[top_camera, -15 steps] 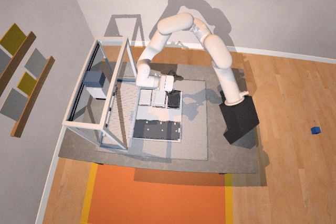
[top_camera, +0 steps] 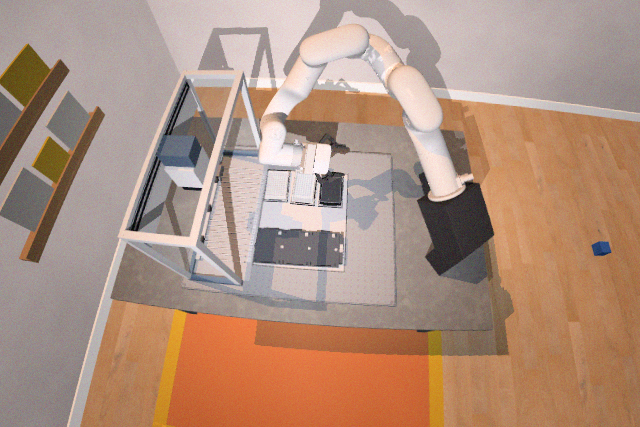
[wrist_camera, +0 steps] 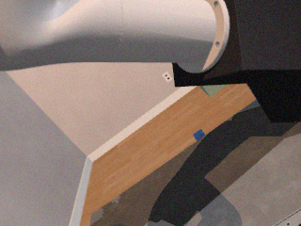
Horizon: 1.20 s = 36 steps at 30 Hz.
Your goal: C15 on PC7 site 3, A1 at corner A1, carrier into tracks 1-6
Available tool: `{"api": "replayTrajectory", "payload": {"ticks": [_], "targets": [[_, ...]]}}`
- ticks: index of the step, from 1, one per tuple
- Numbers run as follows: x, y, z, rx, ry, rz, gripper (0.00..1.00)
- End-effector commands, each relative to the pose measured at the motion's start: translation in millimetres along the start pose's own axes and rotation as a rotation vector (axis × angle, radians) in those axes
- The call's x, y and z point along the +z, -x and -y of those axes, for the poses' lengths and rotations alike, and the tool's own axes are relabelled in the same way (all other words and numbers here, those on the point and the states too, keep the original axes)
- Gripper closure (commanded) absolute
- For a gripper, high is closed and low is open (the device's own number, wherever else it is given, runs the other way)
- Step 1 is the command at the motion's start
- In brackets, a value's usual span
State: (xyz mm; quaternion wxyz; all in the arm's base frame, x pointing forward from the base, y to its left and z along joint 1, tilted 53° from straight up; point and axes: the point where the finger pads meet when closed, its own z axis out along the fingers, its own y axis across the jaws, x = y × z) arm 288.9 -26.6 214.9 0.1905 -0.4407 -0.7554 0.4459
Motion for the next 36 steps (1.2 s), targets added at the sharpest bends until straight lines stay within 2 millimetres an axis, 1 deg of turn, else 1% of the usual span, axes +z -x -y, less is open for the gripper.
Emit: {"api": "replayTrajectory", "payload": {"ticks": [1,2,7,9,14,19,23,25,29,30,32,34,36], "targets": [[-1,0,0,0.000,0.002,0.001,0.00],[-1,0,0,0.000,0.002,0.001,0.00],[-7,21,-12,0.104,0.076,0.066,0.00],[-7,21,-12,0.104,0.076,0.066,0.00],[-15,42,-23,0.203,0.152,0.126,0.00],[-17,47,-25,0.226,0.171,0.140,0.00],[-26,64,-33,0.298,0.232,0.183,0.00],[-26,64,-34,0.298,0.232,0.183,0.00],[-36,80,-40,0.387,0.316,0.235,0.00],[-38,84,-42,0.387,0.316,0.235,0.00],[-38,84,-42,0.387,0.316,0.235,0.00],[-44,92,-45,0.430,0.361,0.259,0.00],[-44,92,-45,0.430,0.361,0.259,0.00]]}}
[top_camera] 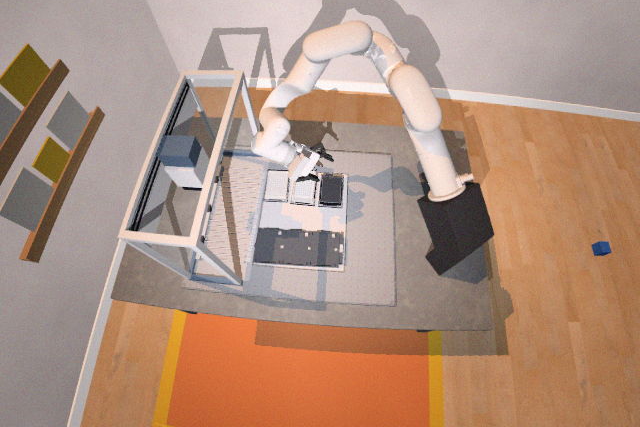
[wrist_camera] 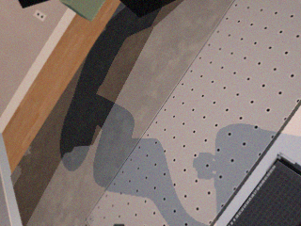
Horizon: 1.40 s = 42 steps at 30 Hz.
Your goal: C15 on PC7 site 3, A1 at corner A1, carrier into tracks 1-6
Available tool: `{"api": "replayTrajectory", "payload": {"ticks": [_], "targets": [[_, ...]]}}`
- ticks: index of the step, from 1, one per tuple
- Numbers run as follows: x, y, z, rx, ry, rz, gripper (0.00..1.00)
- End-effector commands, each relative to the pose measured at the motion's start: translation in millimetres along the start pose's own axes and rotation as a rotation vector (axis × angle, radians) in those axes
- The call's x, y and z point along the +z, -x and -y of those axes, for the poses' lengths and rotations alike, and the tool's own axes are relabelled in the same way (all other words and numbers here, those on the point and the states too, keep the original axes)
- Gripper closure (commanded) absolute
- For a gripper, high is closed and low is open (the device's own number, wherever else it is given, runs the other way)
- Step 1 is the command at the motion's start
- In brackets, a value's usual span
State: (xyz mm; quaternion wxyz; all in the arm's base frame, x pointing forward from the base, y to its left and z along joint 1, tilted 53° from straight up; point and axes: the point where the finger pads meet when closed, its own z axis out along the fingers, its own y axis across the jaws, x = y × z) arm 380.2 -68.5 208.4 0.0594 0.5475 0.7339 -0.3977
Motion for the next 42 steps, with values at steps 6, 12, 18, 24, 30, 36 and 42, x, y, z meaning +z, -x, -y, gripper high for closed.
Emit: {"api": "replayTrajectory", "payload": {"ticks": [6,12,18,24,30,36,42], "targets": [[-9,23,-26,0.126,0.131,0.065,0.00],[-16,36,-39,0.186,0.199,0.092,0.00],[-24,47,-52,0.242,0.266,0.116,0.00],[-36,61,-66,0.313,0.360,0.142,0.00],[-50,74,-80,0.378,0.457,0.161,0.00],[-56,79,-85,0.412,0.513,0.168,0.00],[-72,89,-97,0.467,0.613,0.176,0.00]]}}
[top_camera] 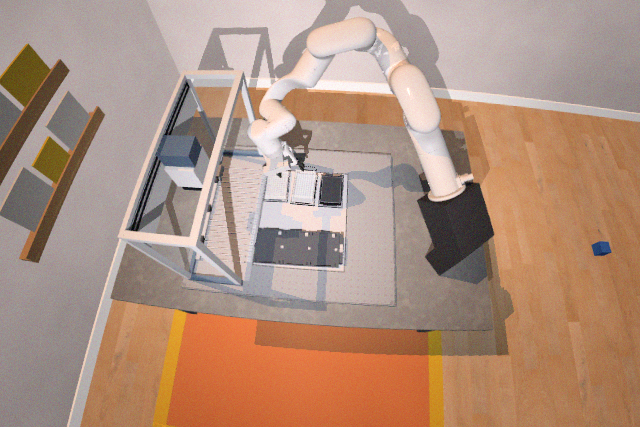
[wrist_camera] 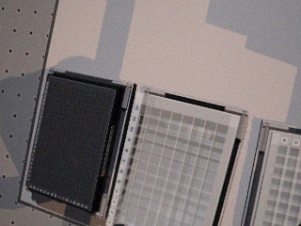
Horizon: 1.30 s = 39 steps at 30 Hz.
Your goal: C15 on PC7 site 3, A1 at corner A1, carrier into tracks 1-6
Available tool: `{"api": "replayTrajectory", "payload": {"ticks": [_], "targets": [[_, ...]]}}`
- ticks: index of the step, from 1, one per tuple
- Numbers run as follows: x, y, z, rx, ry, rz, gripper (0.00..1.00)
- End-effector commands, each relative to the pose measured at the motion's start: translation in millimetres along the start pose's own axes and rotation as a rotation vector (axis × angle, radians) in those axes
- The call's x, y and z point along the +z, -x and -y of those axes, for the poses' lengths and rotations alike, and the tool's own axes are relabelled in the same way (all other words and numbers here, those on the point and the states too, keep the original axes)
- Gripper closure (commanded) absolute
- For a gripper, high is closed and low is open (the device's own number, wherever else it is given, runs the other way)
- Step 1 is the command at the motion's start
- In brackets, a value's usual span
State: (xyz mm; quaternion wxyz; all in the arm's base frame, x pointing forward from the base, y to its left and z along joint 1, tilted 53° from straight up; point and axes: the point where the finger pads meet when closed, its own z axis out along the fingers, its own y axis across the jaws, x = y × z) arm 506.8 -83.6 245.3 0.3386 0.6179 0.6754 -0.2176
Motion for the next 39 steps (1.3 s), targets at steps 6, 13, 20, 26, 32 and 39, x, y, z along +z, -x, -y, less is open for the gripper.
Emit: {"api": "replayTrajectory", "payload": {"ticks": [6,13,20,26,32,39], "targets": [[-12,8,-36,0.111,0.178,0.000,0.00],[-24,11,-58,0.179,0.300,-0.019,0.00],[-27,11,-63,0.180,0.303,-0.019,0.00],[-27,11,-63,0.180,0.302,-0.019,0.00],[-27,11,-63,0.180,0.302,-0.019,0.00],[-18,11,-66,0.180,0.303,-0.019,0.00]]}}
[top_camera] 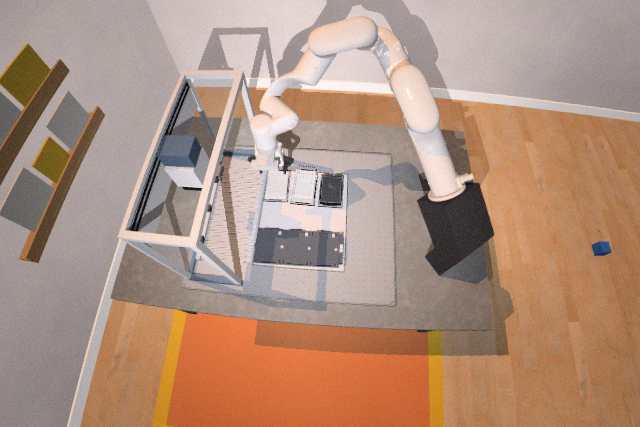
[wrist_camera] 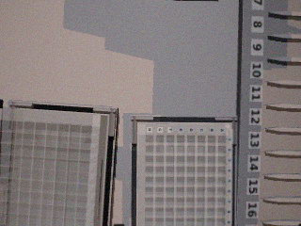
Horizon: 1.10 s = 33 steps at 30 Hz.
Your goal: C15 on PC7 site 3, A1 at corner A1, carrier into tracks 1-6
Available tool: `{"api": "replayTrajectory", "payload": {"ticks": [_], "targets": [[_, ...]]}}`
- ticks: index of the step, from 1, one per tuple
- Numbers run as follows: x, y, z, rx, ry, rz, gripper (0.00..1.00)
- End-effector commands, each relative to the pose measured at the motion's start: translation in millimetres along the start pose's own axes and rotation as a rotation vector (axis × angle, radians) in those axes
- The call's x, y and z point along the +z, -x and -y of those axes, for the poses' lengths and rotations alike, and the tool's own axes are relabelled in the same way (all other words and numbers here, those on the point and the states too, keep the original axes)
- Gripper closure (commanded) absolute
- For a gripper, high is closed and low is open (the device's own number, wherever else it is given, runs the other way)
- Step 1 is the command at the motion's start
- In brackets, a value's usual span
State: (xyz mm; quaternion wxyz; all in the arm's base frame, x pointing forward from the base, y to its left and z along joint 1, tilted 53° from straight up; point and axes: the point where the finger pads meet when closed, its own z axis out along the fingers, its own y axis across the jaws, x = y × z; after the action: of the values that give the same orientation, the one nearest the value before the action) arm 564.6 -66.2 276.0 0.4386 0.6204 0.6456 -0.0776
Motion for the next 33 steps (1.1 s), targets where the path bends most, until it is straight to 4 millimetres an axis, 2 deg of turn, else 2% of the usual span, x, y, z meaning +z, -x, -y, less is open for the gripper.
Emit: {"api": "replayTrajectory", "payload": {"ticks": [1,33], "targets": [[7,0,-1,0.001,0.003,0.000,0.00],[54,0,-1,0.001,0.003,0.000,0.00]]}}
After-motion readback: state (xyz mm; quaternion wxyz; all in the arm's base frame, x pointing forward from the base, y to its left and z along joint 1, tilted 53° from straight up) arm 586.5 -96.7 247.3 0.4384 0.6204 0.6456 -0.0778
